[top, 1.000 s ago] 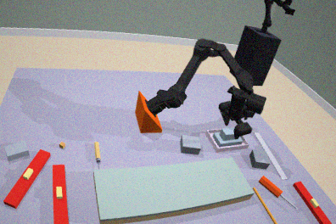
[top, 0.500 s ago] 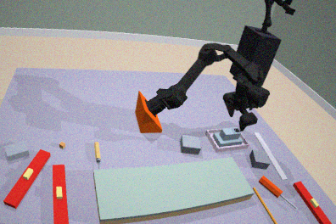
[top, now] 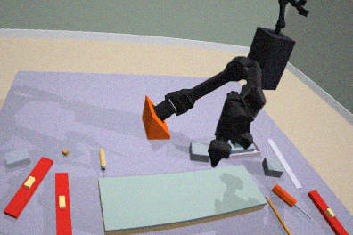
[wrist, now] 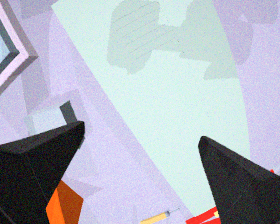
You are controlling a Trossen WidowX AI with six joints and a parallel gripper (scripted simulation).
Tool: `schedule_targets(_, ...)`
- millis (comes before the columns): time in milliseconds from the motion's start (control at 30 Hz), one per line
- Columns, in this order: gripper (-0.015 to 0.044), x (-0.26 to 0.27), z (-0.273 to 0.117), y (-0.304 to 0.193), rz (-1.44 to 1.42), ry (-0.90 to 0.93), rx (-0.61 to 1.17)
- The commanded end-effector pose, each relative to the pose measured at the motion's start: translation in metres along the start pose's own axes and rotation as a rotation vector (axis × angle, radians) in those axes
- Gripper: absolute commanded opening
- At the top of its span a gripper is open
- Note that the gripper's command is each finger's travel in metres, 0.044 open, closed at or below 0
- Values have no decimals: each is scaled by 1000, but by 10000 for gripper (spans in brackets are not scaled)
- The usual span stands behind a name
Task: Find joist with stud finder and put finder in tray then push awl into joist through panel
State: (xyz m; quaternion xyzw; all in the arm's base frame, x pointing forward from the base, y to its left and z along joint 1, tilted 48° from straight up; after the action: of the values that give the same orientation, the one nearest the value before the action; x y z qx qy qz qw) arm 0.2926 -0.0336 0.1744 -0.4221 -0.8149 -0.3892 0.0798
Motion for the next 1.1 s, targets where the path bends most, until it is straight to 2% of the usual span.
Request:
schedule_targets(0, 440, -57, -3, -41, 176, -43, 36)
schedule_targets(333, 440, -147, 8, -181, 590, -59, 145)
schedule_targets(667, 440, -158, 48, -339, 927, 60, 208)
schedule_targets(1067, 440, -157, 52, -342, 942, 70, 209)
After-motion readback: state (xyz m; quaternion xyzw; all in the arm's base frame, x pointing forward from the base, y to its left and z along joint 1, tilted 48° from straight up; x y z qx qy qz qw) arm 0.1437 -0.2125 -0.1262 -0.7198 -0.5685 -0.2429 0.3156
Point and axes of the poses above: the point midway between the two fingers, 35 mm back from their tips, its own z axis out along the fingers, its own x axis across the jaws, y = z × x, the point moved 4 cm from there along -z, back along the fingers, and after that the axes turned 13 degrees about z, right-handed, at the moved point
